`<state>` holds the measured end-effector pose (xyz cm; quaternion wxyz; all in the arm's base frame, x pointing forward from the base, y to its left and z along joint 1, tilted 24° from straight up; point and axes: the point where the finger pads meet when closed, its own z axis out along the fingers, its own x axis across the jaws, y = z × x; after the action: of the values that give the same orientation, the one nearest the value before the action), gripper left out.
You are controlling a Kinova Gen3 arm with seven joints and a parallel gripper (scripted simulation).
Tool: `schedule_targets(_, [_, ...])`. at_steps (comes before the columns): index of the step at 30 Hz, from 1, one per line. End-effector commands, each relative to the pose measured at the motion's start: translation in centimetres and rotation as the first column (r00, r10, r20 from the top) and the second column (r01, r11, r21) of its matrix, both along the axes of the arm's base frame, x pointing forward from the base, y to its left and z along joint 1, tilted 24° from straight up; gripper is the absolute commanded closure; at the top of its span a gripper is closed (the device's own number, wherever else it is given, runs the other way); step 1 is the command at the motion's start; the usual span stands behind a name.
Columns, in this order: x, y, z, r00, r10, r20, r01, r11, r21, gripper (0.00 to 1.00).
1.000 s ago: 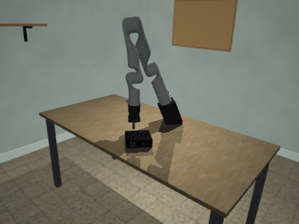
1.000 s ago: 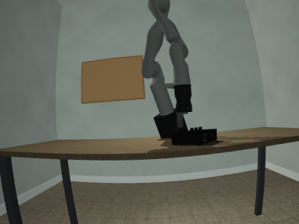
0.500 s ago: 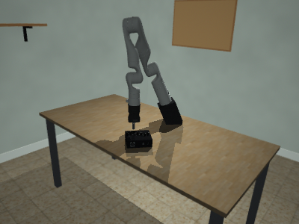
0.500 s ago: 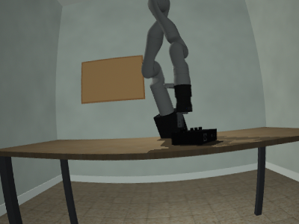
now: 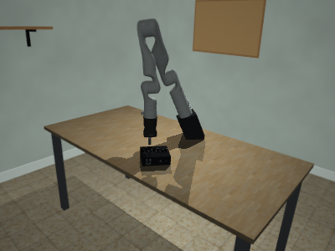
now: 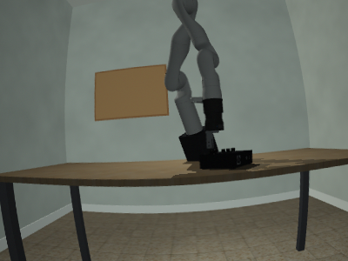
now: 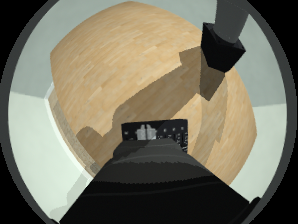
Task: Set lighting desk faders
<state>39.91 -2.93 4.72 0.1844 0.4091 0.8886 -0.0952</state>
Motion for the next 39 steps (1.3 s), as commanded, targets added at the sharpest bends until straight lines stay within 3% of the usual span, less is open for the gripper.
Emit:
schedule_targets(1, [0.2,0.02,0.0,1.0,0.015,-0.003,-0.015,1.0,-0.003,1.0])
schedule_targets(39, [0.46,-0.31,-0.96,1.0,0.015,-0.003,-0.015,1.0,-0.003,1.0])
